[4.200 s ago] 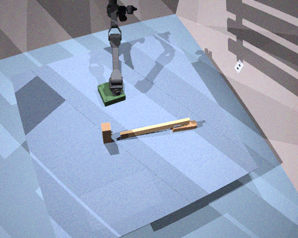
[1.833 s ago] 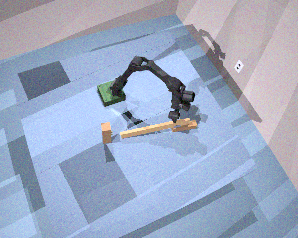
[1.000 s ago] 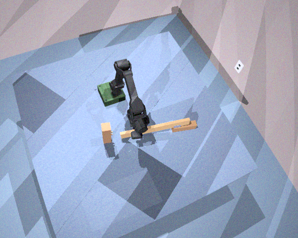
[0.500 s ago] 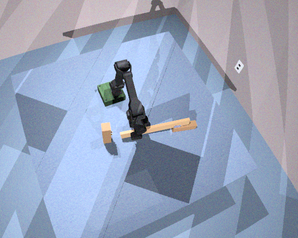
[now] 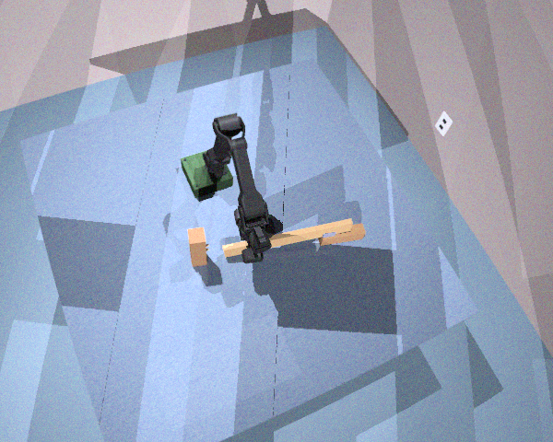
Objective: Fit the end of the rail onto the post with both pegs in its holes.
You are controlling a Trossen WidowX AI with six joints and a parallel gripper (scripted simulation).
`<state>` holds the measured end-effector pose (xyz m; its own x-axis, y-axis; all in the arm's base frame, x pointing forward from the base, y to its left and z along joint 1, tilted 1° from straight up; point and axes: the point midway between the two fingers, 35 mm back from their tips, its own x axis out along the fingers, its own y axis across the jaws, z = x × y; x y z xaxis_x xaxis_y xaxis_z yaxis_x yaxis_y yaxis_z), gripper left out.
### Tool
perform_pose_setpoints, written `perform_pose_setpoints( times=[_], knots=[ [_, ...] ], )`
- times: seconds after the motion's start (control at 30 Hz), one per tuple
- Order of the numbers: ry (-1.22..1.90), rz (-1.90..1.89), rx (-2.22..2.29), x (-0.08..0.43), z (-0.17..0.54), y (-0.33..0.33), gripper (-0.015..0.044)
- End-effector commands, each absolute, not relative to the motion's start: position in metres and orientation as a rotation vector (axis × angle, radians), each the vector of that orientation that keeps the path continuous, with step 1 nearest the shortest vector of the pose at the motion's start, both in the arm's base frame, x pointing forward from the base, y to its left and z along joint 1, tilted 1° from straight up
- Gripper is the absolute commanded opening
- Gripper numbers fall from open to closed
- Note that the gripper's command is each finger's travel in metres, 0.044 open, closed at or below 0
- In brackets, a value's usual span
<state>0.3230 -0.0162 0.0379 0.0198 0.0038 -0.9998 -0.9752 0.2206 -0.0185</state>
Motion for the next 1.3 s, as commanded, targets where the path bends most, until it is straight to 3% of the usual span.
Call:
perform_pose_setpoints(
  times=[0.0,0.6,1.1,1.27],
  knots=[
    [1.284,1.038,-1.05,0.323,0.031,-0.016,0.044],
    [1.284,1.038,-1.05,0.321,0.005,-0.015,0.044],
    [1.284,1.038,-1.05,0.321,0.005,-0.015,0.0046],
    [1.284,1.038,-1.05,0.321,0.005,-0.015,0.0013]
  ],
)
